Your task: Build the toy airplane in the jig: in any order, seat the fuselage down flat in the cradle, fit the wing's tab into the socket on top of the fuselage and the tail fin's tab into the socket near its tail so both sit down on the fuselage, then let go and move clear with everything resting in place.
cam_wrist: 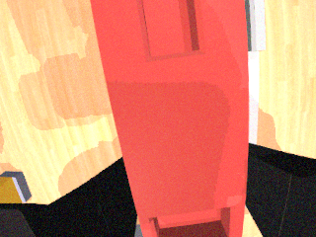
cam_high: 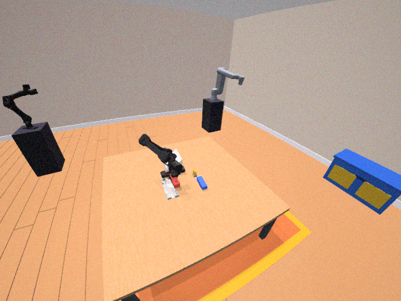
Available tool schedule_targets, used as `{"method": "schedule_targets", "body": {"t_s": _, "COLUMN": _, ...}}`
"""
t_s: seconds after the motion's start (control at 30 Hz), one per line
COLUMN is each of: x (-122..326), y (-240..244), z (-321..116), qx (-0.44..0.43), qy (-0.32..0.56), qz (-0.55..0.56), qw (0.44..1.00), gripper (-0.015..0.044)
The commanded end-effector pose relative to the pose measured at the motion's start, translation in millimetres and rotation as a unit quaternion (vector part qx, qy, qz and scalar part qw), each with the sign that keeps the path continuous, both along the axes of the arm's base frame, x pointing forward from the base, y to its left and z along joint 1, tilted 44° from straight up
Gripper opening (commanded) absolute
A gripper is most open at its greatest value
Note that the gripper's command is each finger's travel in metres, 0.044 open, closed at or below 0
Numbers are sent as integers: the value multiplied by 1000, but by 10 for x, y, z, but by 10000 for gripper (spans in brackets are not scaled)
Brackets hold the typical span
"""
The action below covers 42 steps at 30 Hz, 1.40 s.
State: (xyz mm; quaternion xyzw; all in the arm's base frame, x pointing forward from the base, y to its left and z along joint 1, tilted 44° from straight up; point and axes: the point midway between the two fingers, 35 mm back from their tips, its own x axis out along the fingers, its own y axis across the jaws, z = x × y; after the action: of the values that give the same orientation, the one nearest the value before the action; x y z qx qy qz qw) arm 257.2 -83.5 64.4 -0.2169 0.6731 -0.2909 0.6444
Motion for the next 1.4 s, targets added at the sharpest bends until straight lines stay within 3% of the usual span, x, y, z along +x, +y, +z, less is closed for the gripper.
{"method": "schedule_targets", "body": {"t_s": 0.0, "x": -51, "y": -129, "z": 59, "qx": -5, "qy": -2, "qz": 0, "qw": 1000, "gripper": 0}}
{"method": "schedule_targets", "body": {"t_s": 0.5, "x": -255, "y": -490, "z": 203, "qx": -19, "qy": -4, "qz": -9, "qw": 1000, "gripper": 0}}
{"method": "schedule_targets", "body": {"t_s": 0.77, "x": -255, "y": -493, "z": 204, "qx": -19, "qy": -4, "qz": -9, "qw": 1000, "gripper": 197}}
{"method": "schedule_targets", "body": {"t_s": 1.37, "x": -255, "y": -509, "z": 187, "qx": -19, "qy": -4, "qz": -9, "qw": 1000, "gripper": 197}}
